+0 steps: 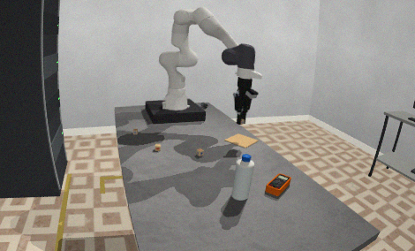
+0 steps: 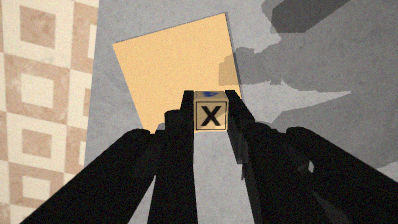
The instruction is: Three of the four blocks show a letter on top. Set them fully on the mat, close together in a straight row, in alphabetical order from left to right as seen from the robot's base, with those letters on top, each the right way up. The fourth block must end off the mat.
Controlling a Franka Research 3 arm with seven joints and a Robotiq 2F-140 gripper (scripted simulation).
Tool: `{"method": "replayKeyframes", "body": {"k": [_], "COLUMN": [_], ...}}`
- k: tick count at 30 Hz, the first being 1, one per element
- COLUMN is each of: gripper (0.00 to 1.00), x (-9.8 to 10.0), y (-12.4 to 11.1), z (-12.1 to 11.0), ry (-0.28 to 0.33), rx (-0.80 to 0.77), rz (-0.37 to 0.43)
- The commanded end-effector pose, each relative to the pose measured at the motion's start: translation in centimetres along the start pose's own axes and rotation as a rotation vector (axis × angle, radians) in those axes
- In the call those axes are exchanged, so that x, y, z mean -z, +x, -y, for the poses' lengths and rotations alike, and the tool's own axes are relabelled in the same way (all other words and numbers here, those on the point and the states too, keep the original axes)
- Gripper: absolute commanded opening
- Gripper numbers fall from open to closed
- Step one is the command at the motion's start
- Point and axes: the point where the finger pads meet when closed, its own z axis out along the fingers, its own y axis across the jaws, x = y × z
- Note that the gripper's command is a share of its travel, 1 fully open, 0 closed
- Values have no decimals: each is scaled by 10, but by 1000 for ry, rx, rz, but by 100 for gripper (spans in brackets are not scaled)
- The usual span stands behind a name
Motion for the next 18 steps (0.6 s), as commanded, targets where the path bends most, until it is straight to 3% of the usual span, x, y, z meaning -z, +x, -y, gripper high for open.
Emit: {"method": "replayKeyframes", "body": {"k": [1, 18], "gripper": [22, 22], "x": [-1, -2], "y": [1, 6], "z": [-4, -11], "ry": [5, 5], "rx": [139, 217], "rz": [8, 7]}}
